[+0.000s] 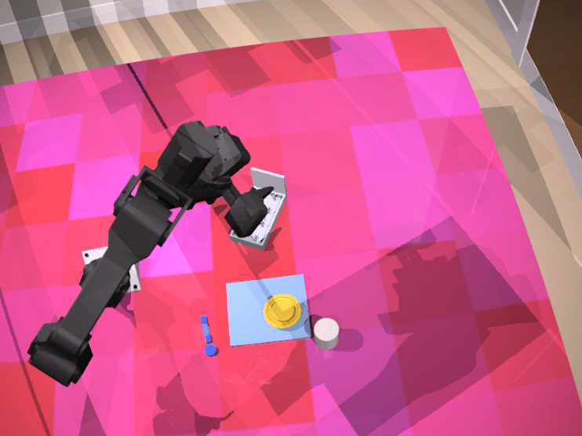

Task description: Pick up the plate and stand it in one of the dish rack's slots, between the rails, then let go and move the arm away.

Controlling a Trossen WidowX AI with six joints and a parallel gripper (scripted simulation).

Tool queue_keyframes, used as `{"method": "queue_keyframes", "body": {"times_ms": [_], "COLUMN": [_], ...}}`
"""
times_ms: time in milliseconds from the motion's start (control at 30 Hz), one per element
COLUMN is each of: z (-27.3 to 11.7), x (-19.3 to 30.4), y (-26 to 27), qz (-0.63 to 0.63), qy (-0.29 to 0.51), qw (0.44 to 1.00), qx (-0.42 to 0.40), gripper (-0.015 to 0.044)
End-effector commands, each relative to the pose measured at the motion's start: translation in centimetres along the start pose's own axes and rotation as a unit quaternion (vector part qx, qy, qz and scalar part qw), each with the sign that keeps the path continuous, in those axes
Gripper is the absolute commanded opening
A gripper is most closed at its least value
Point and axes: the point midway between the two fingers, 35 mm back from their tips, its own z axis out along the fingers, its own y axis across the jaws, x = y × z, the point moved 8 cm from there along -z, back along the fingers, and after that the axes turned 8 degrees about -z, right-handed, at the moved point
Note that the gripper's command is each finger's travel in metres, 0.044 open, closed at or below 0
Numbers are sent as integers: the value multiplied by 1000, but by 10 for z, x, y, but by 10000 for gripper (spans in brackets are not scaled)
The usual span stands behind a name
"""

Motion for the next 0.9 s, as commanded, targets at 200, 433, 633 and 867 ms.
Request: {"method": "queue_keyframes", "body": {"times_ms": [200, 433, 633, 867], "z": [44, 73, 94, 113], "x": [23, 47, 73, 108], "y": [-38, -65, -89, -112], "qz": [58, 98, 130, 164], "qy": [139, 240, 323, 416], "qw": [987, 962, 931, 885], "qx": [51, 82, 106, 128], "gripper": [400, 400, 400, 400]}}
